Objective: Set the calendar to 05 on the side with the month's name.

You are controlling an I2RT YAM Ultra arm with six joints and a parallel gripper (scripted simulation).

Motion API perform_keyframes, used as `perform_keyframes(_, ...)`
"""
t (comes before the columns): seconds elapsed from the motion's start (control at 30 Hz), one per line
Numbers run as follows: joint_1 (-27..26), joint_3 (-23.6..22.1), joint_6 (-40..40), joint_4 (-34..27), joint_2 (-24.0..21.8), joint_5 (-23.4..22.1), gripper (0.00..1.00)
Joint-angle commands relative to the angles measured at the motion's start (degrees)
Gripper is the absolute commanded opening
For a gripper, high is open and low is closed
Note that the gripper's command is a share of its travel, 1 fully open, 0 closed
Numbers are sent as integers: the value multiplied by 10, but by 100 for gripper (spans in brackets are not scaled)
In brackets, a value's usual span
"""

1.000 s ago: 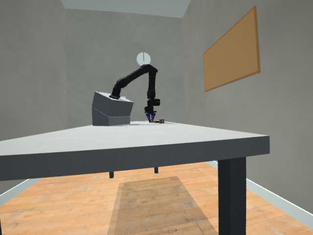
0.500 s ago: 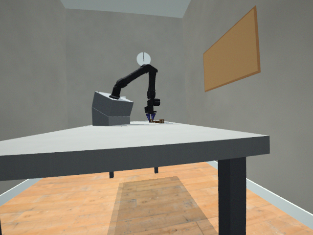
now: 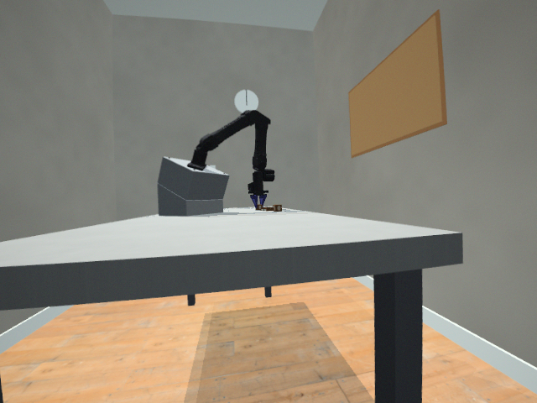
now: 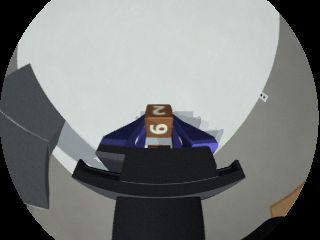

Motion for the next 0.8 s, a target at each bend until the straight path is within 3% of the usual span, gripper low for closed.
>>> perform_keyframes(0.0, 1, 3, -1, 1, -4, -8, 27)
perform_keyframes(0.63, 1, 3, -1, 1, -4, -8, 27)
perform_keyframes(0.77, 1, 3, -1, 1, -4, -8, 35)
